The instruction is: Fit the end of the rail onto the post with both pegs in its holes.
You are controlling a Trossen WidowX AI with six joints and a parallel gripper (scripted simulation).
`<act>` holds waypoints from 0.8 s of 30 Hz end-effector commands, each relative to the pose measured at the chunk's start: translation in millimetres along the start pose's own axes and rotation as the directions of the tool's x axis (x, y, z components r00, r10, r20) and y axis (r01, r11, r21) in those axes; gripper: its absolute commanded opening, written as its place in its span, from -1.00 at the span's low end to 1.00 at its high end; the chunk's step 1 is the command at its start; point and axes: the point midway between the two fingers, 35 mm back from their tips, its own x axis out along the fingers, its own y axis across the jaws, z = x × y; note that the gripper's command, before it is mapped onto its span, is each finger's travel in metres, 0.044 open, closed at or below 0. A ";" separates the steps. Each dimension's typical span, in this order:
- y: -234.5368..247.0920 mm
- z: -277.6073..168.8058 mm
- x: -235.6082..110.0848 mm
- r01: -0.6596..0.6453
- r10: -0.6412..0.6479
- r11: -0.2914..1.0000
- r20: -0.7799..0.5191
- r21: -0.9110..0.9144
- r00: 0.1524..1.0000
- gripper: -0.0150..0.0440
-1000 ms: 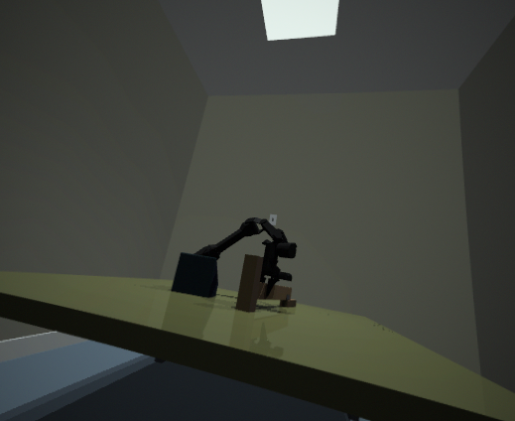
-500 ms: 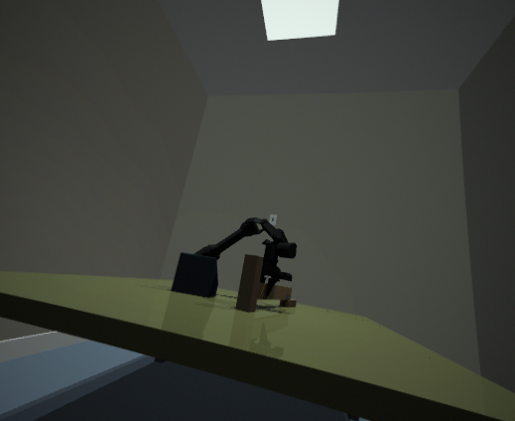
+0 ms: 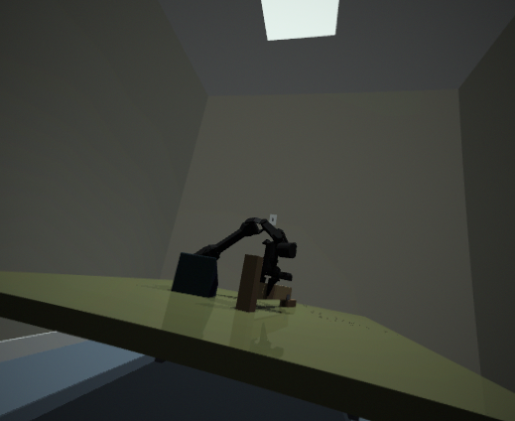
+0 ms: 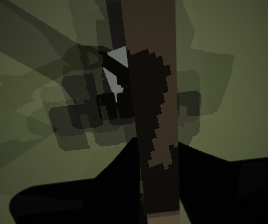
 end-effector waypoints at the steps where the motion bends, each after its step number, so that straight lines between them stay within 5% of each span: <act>1: -1.5 0.6 -4.1 0.011 -0.011 1.000 0.001 -0.002 1.000 -0.49; 24: -1.2 -6.5 -1.8 0.011 -0.011 1.000 0.000 -0.002 1.000 -0.49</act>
